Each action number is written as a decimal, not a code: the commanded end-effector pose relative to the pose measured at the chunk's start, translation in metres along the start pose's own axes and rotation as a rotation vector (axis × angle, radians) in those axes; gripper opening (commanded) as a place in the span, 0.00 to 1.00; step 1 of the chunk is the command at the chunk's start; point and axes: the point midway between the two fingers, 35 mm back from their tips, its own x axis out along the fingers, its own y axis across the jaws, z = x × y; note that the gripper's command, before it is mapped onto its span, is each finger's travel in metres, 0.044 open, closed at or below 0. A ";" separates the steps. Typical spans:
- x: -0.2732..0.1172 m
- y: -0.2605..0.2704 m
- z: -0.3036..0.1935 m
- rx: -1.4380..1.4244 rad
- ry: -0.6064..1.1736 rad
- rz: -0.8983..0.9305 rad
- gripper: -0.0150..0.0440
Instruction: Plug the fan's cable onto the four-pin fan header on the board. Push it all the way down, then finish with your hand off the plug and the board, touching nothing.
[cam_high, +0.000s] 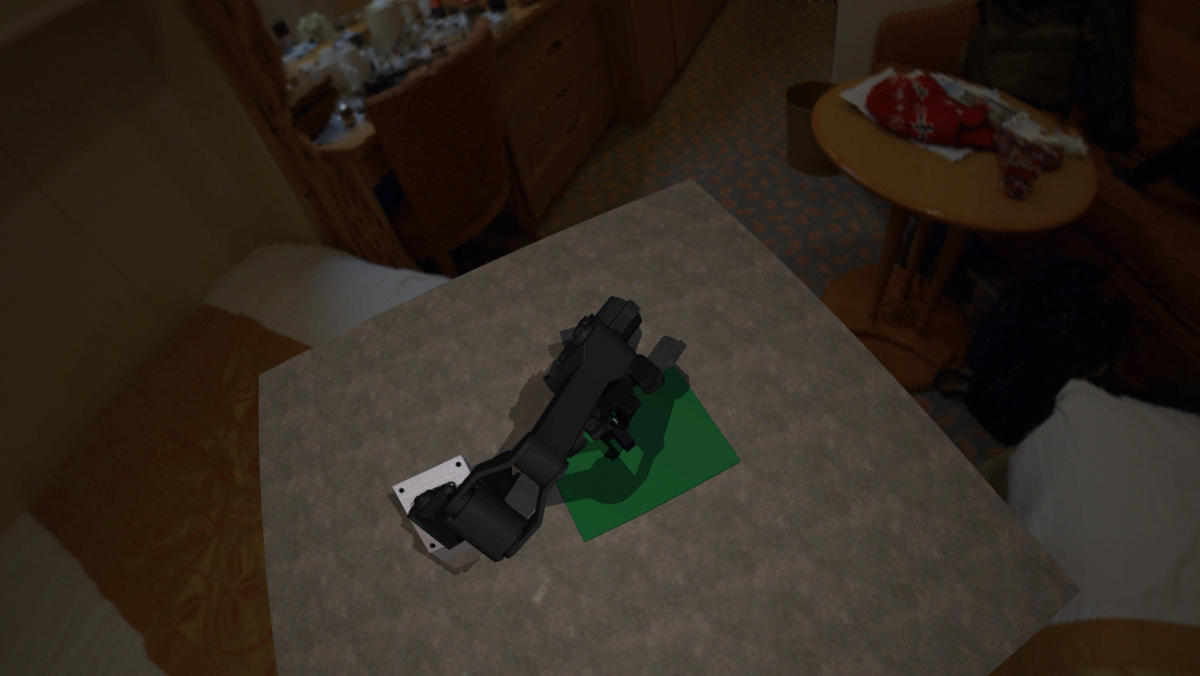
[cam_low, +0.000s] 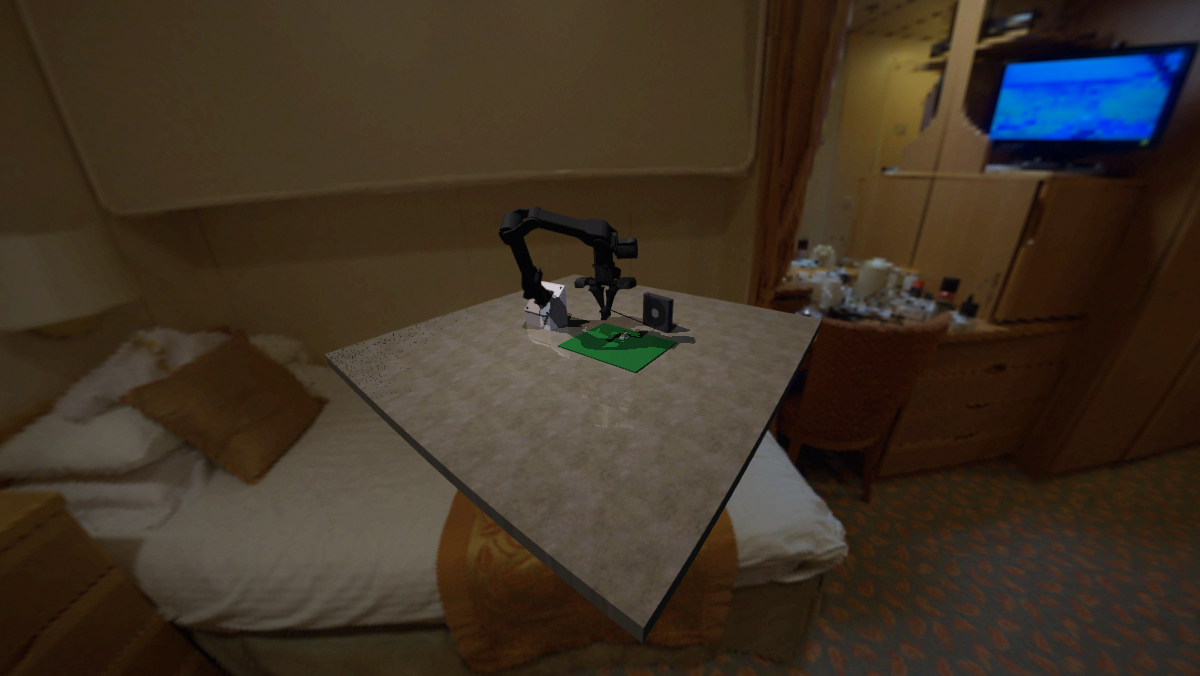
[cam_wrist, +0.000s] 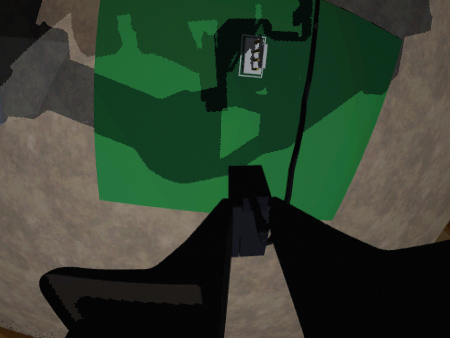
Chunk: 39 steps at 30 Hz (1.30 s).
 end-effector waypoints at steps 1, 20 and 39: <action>0.000 -0.002 -0.006 0.145 -0.008 0.014 0.25; 0.000 -0.006 -0.012 0.796 -0.049 0.108 0.25; 0.012 0.001 -0.008 0.853 -0.154 0.181 0.25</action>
